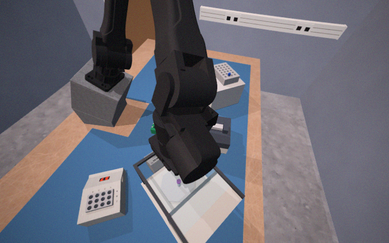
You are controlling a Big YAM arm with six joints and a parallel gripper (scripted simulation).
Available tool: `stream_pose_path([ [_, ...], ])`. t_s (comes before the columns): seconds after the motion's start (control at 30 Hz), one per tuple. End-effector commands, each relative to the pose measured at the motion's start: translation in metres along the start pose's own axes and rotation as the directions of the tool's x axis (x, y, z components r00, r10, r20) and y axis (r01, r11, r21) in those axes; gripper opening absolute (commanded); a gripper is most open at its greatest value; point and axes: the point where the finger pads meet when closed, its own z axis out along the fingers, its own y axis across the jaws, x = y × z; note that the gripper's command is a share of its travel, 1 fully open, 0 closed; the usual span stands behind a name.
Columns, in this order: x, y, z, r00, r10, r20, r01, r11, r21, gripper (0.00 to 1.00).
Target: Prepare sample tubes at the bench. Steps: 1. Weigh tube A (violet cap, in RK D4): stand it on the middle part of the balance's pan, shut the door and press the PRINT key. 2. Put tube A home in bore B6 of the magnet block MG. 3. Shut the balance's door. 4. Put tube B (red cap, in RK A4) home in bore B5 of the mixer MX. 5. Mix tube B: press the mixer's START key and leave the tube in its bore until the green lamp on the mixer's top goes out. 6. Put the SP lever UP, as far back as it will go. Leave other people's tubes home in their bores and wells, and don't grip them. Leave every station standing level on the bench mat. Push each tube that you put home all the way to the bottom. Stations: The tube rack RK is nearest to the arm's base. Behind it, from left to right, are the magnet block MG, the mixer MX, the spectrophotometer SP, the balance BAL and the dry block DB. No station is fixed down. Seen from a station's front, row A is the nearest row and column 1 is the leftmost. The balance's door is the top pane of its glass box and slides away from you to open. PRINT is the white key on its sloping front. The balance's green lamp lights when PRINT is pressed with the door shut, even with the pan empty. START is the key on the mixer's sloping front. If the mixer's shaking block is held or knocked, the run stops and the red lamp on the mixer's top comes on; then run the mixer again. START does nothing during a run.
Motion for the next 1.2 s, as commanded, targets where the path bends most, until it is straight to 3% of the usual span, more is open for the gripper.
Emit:
stream_pose_path([
  [0.0, -0.005, -0.025, -0.008, 1.0, -0.007, -0.005, 0.007, 1.0, 0.022, 0.06],
  [1.17, -0.006, -0.056, -0.007, 1.0, -0.007, -0.004, 0.007, 1.0, 0.021, 0.06],
])
